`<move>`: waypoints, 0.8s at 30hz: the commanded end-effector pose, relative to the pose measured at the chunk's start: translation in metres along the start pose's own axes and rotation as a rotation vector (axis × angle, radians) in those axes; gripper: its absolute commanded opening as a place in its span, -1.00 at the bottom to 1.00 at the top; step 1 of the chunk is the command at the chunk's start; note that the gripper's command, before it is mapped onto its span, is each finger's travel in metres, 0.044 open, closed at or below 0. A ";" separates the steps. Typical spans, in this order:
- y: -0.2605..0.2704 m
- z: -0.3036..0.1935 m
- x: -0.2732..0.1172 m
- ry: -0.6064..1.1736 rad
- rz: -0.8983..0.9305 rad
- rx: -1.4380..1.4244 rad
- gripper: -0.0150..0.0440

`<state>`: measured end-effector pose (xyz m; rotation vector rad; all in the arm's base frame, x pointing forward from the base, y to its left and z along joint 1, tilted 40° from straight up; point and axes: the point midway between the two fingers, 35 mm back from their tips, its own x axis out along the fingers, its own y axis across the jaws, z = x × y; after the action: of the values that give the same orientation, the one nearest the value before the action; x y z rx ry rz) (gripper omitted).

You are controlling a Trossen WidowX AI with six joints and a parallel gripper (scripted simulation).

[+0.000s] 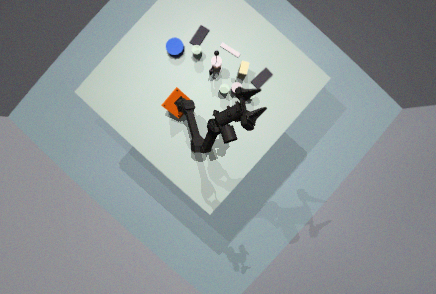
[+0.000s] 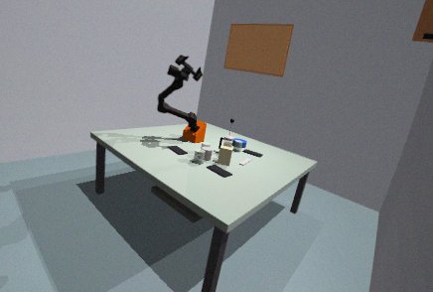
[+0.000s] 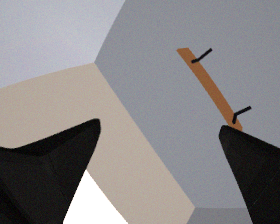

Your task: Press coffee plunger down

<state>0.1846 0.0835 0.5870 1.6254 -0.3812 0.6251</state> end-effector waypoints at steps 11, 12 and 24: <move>-0.218 -0.071 -0.028 0.248 -0.630 -0.879 1.00; -0.234 -0.074 -0.036 0.283 -0.673 -0.962 1.00; -0.371 -0.063 -0.151 0.918 -1.022 -2.141 1.00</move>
<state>0.2736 0.1942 0.2293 -0.4144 0.4019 -0.0845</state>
